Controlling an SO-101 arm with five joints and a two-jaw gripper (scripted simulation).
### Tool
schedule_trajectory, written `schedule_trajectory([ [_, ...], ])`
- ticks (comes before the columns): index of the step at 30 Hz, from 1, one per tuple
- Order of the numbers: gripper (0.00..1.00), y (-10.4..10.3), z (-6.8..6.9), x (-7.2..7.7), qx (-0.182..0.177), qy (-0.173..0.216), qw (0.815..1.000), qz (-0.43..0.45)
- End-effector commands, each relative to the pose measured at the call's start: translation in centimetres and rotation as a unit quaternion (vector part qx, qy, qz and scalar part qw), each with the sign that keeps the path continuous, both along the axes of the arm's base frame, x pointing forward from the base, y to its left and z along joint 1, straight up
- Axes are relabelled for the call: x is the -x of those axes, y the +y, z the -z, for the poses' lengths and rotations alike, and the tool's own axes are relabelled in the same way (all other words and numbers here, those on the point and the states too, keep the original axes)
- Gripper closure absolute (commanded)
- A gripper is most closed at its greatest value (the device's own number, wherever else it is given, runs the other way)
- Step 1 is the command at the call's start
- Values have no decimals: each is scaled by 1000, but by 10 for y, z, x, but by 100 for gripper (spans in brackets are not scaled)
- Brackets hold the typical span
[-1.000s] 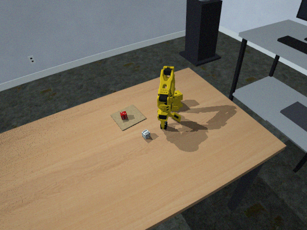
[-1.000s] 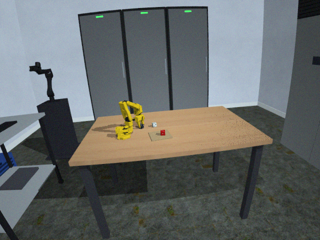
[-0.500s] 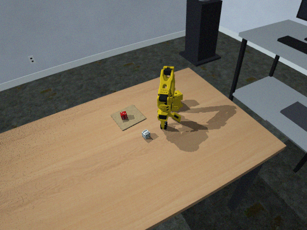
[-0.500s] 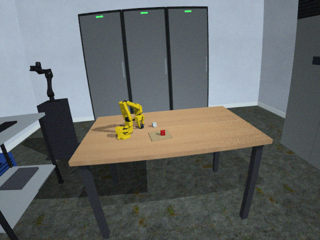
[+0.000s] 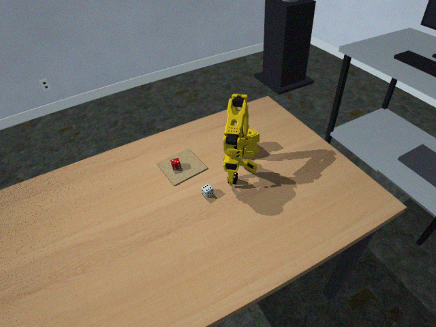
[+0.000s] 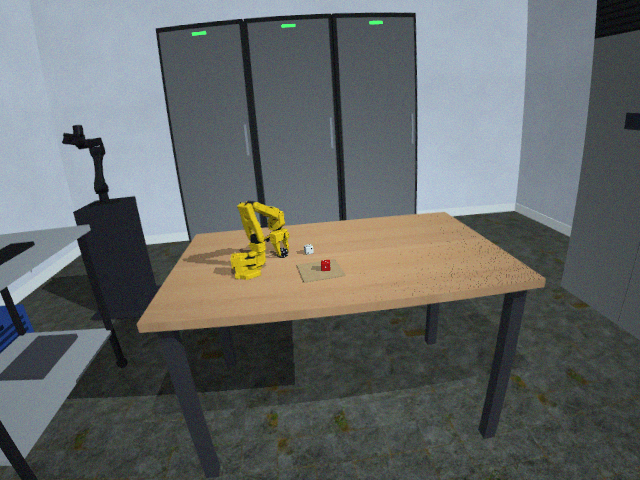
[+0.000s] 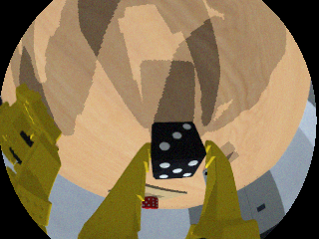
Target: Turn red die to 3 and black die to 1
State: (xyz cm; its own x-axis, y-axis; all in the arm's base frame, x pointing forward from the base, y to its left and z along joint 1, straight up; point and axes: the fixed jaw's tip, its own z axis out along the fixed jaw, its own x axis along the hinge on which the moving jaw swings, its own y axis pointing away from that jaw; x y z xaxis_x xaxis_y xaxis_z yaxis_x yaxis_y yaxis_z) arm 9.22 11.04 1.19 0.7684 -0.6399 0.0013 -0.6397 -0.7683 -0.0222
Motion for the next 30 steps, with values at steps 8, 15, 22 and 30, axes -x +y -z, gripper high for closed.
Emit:
schedule_trajectory([
  [8,65,3,-1,0,-6,-4,1000,0],
  [15,64,3,-1,0,-6,-4,1000,0],
  [22,64,3,-4,-1,-6,-4,1000,0],
  [30,64,5,-26,-2,-6,-4,1000,0],
])
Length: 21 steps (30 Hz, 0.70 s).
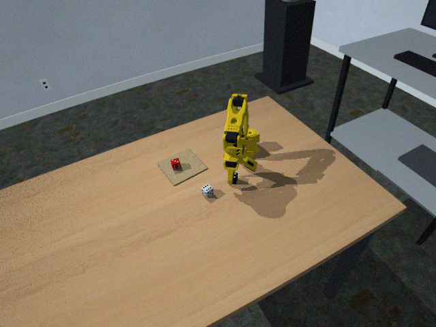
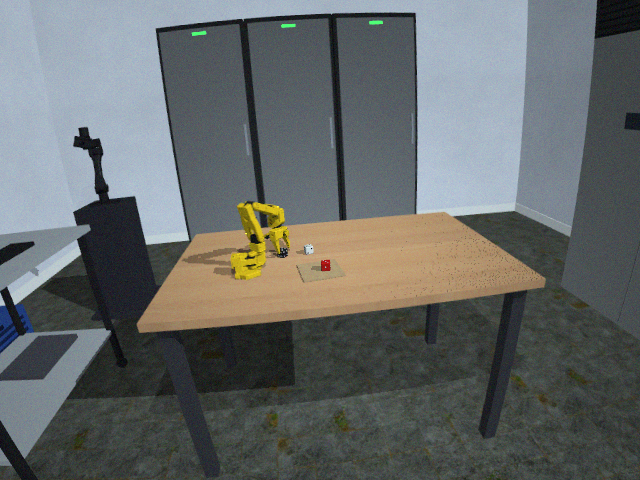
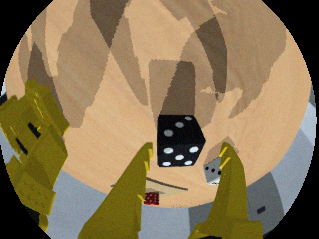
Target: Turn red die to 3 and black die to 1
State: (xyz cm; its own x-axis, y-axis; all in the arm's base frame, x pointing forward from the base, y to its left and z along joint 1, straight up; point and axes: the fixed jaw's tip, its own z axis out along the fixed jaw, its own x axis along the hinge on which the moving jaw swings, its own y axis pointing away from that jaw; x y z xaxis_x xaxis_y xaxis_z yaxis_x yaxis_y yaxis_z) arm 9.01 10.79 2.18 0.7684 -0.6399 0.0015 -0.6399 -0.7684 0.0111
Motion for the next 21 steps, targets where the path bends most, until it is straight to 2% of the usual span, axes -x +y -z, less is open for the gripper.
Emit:
schedule_trajectory([
  [1,64,7,-20,-4,-19,-15,1000,0],
  [3,64,7,-20,-4,-19,-15,1000,0],
  [12,64,4,-47,-2,-19,-15,1000,0],
  [21,64,4,-51,-1,-19,-15,1000,0],
])
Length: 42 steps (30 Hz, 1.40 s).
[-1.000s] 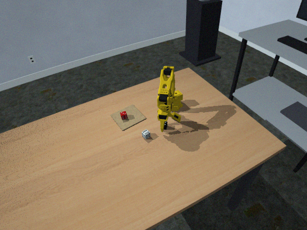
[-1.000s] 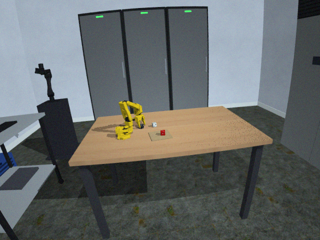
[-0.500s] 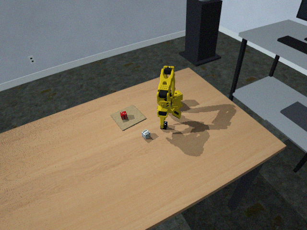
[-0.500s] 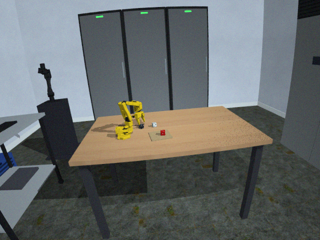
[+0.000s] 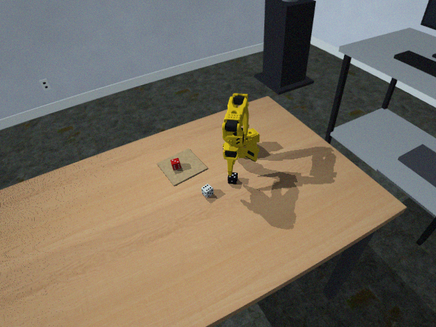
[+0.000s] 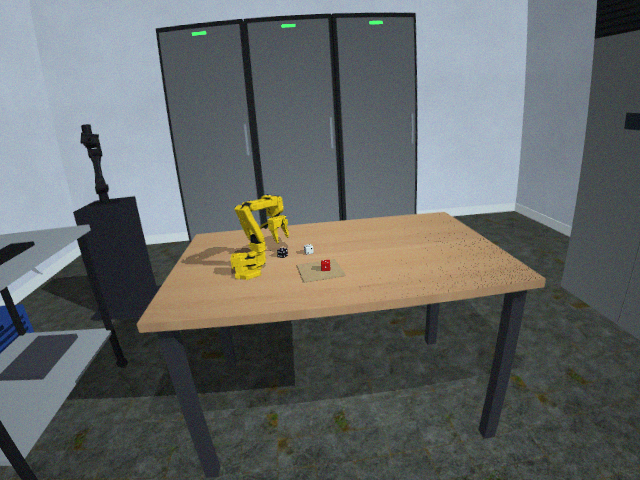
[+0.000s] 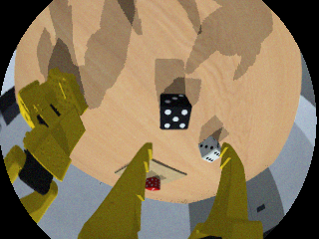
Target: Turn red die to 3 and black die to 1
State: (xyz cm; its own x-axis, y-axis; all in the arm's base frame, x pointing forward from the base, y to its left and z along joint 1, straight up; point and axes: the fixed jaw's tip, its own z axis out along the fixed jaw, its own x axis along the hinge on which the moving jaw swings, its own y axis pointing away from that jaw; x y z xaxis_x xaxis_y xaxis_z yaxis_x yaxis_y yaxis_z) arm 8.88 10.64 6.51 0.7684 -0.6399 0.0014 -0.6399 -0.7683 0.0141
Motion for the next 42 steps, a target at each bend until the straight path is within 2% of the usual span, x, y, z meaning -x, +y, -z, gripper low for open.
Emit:
schedule_trajectory([
  [1,64,5,-8,-2,-20,-16,1000,0],
  [18,64,5,-8,-2,-21,-16,1000,0],
  [22,64,6,-11,-3,-31,-25,999,0],
  [26,64,8,-20,-5,-61,-49,997,0],
  [31,65,11,-37,-7,-117,-94,989,0],
  [33,65,11,-37,-7,-117,-94,989,0],
  [38,65,12,-55,-8,-172,-139,975,0],
  [42,65,12,-64,-8,-201,-162,966,0],
])
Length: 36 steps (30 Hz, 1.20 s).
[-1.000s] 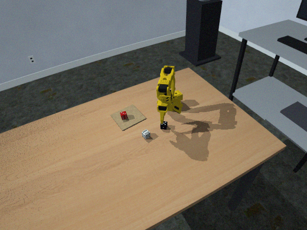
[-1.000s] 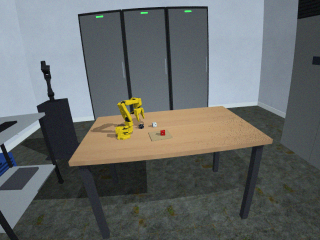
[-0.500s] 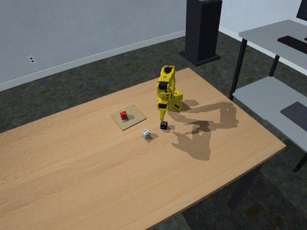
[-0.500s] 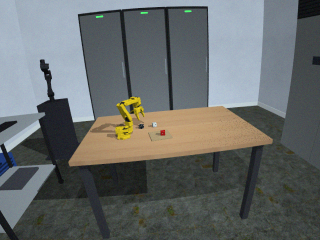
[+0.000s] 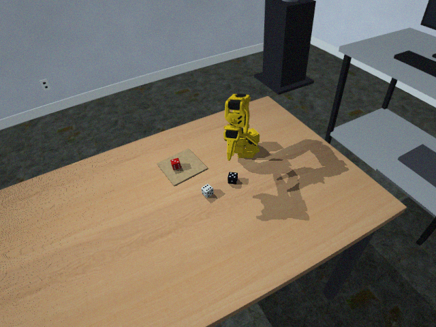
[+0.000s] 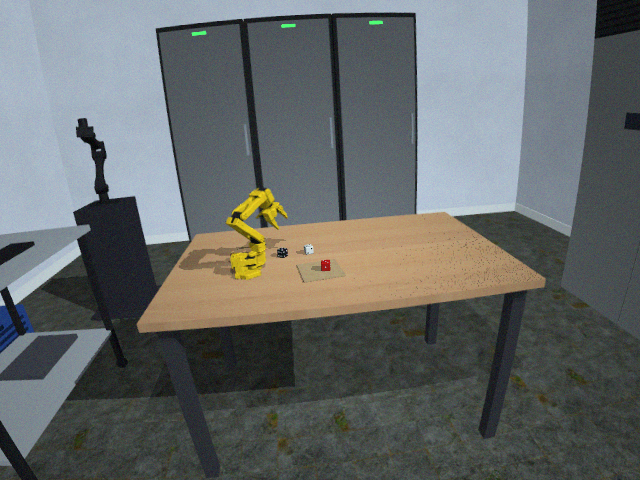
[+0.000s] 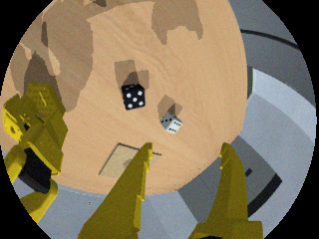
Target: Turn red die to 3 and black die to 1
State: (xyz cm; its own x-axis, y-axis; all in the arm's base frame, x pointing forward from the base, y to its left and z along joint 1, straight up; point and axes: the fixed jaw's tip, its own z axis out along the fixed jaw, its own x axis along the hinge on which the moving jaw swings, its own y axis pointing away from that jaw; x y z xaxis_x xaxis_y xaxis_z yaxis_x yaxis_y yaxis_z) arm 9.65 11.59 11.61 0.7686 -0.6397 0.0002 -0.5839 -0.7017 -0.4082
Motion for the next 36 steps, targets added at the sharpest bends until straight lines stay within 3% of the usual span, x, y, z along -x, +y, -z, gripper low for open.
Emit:
schedule_trajectory([
  [1,65,2,-15,0,-40,-29,999,0],
  [13,65,2,-17,0,-47,-34,998,2],
  [25,65,4,-17,1,-54,-12,998,40],
  [36,65,10,-16,3,-71,53,983,160],
])
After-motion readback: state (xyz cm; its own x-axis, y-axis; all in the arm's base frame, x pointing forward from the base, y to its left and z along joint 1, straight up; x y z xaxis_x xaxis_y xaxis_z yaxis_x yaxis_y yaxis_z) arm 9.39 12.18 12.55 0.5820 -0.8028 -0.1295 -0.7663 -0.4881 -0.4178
